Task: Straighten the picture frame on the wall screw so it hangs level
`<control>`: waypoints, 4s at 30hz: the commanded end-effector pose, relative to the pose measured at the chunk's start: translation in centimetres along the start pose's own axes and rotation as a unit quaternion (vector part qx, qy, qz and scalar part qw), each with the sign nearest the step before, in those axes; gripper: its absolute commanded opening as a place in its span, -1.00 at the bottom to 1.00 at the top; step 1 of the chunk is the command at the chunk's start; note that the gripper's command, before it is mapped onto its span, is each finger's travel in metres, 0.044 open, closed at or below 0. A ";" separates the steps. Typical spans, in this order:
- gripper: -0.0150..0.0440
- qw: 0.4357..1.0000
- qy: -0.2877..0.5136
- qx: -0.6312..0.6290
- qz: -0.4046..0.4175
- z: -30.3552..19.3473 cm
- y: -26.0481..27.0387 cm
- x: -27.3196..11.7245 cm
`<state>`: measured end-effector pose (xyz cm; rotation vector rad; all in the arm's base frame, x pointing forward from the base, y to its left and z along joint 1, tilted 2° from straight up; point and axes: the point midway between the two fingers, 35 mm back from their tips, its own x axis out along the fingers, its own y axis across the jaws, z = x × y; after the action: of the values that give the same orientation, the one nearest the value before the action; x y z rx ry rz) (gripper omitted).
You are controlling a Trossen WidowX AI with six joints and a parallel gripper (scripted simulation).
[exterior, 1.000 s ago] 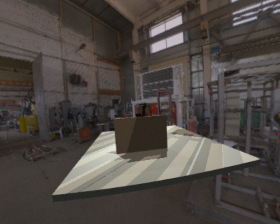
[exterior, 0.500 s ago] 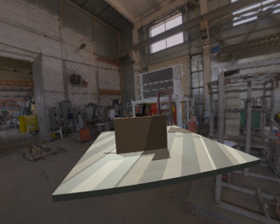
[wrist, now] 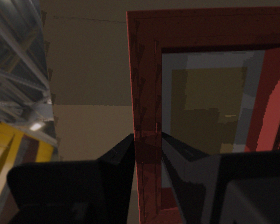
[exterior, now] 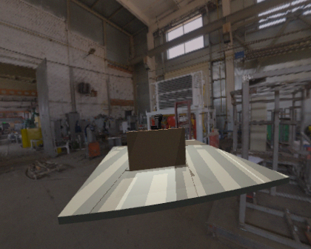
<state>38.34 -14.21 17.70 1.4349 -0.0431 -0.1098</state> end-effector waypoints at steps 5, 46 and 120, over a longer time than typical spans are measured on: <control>-0.49 1.000 -0.002 -0.003 0.011 0.2 0.9 0.0; -0.49 1.000 -0.002 -0.003 0.011 0.2 0.8 0.0; -0.49 1.000 -0.002 -0.003 0.011 0.8 0.3 0.1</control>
<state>38.31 -15.06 17.79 1.4315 -0.0553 -0.1100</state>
